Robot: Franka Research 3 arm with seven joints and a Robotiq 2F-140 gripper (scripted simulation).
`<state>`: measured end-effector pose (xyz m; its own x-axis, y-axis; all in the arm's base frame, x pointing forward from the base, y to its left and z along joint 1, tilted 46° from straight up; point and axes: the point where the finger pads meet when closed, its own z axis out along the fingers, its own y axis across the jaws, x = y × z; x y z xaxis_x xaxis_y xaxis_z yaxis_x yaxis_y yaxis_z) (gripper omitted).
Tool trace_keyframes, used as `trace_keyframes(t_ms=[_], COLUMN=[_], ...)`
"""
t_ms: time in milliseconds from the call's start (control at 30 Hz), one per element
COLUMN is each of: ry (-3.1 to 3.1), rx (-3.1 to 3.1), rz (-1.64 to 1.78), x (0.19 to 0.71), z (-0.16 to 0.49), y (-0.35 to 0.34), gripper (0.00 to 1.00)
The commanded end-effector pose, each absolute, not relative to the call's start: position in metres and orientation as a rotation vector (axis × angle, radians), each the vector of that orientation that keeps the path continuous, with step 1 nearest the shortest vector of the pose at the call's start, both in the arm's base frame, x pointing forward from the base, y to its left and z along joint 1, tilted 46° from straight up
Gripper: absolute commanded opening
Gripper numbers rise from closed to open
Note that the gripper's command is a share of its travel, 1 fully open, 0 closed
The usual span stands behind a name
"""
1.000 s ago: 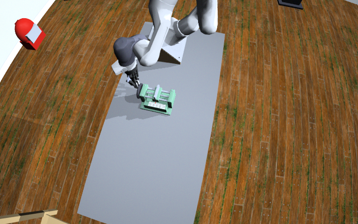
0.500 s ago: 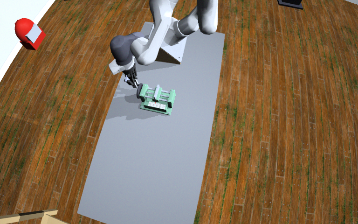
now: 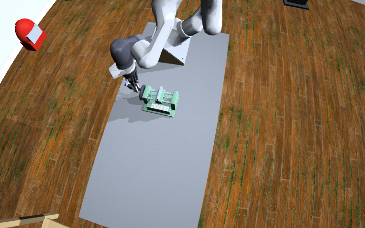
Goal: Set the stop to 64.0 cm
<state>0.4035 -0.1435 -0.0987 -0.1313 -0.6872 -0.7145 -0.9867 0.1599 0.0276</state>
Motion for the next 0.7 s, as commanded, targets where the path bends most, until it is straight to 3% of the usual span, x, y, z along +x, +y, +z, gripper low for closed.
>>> trace_keyframes(t_ms=[0, 667], ry=[1.892, 1.892], rx=[-1.578, -1.578], rz=[0.694, 0.694], x=[0.409, 0.429], z=[-0.101, -0.108], y=[-0.144, -0.14], gripper=[0.04, 0.04])
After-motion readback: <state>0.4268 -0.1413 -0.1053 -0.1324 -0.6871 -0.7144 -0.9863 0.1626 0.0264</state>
